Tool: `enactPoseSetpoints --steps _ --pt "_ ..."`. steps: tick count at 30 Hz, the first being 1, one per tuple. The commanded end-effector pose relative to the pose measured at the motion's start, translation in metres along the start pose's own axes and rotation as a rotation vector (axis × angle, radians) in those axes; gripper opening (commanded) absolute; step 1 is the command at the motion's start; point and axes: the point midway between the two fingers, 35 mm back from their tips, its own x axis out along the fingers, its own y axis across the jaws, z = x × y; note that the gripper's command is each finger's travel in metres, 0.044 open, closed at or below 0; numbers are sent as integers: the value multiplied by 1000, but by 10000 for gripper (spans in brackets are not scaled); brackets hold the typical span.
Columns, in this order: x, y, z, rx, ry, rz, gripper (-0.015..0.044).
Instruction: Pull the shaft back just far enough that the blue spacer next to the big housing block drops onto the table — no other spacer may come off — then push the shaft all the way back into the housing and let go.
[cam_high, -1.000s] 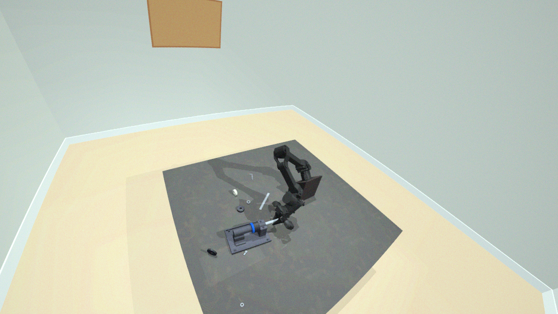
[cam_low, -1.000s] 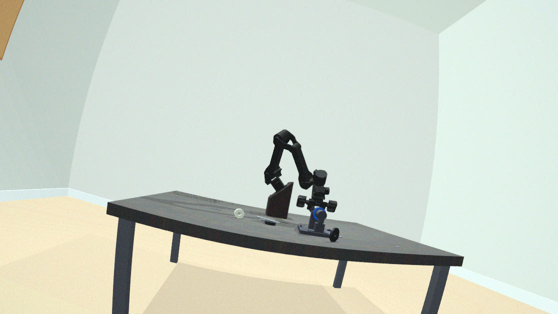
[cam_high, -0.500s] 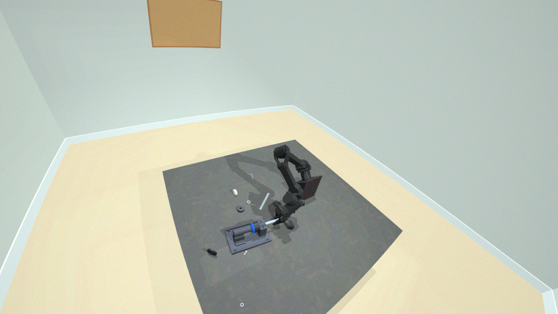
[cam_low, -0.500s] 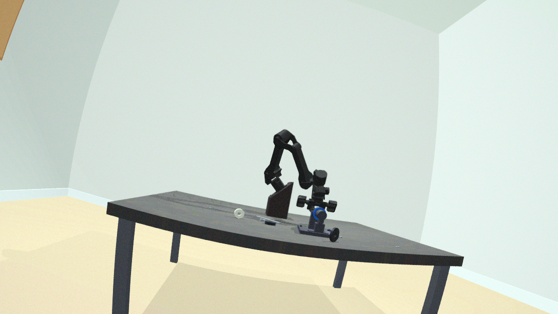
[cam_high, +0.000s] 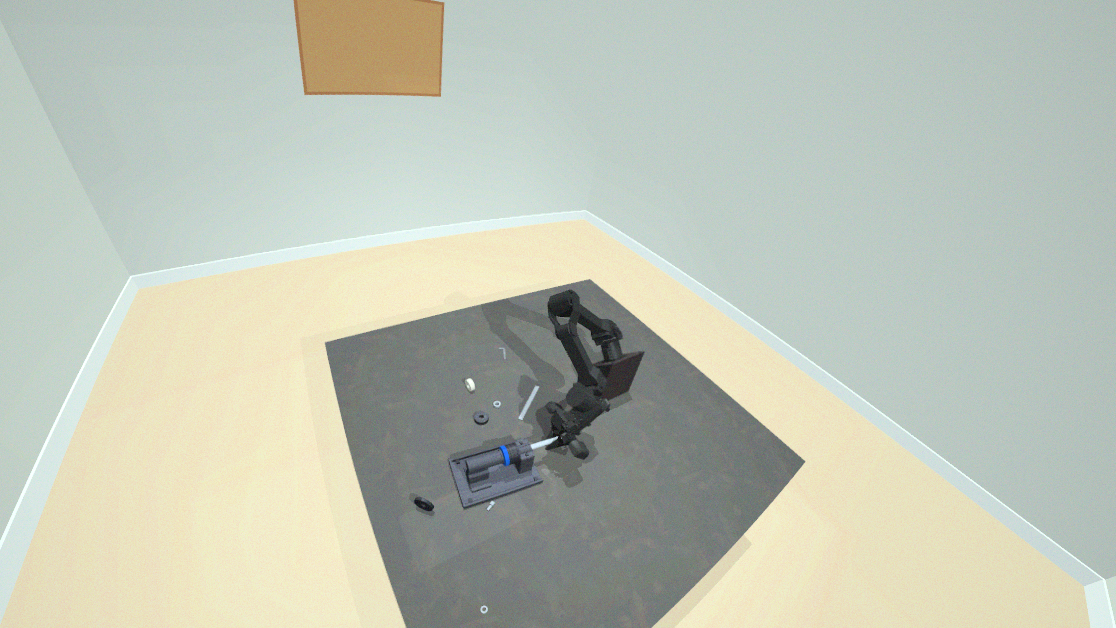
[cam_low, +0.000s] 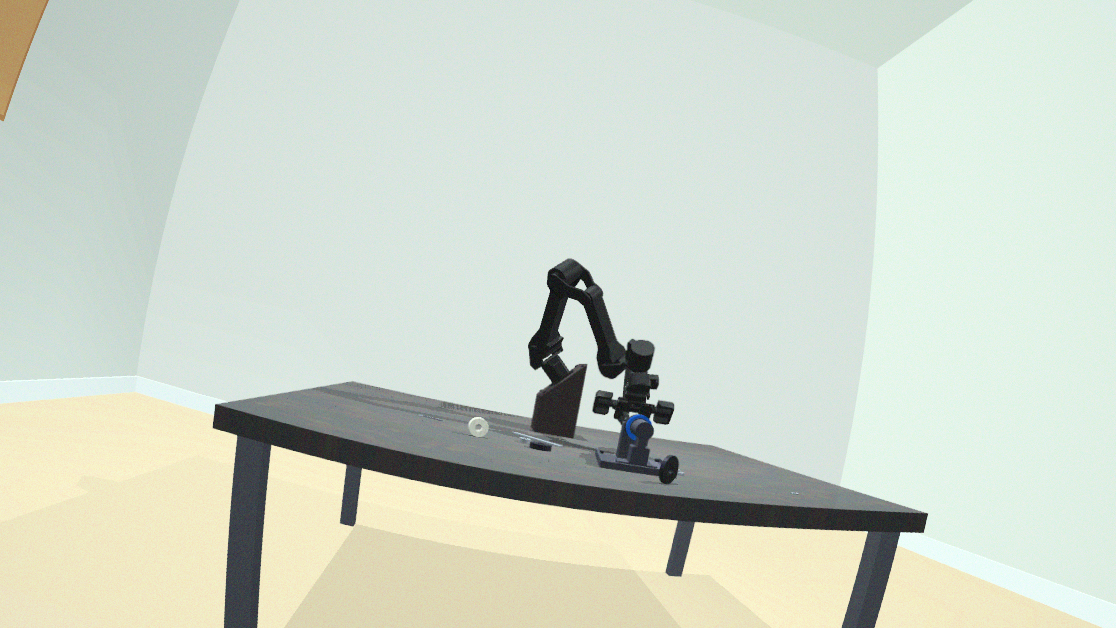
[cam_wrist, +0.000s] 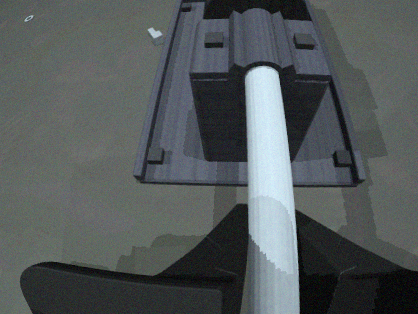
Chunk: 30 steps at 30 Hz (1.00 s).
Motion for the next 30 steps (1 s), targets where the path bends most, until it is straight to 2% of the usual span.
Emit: enactPoseSetpoints --steps 1,30 --pt "-1 0 0 2 -1 -3 0" --pt "-3 0 -3 2 -1 -3 0"
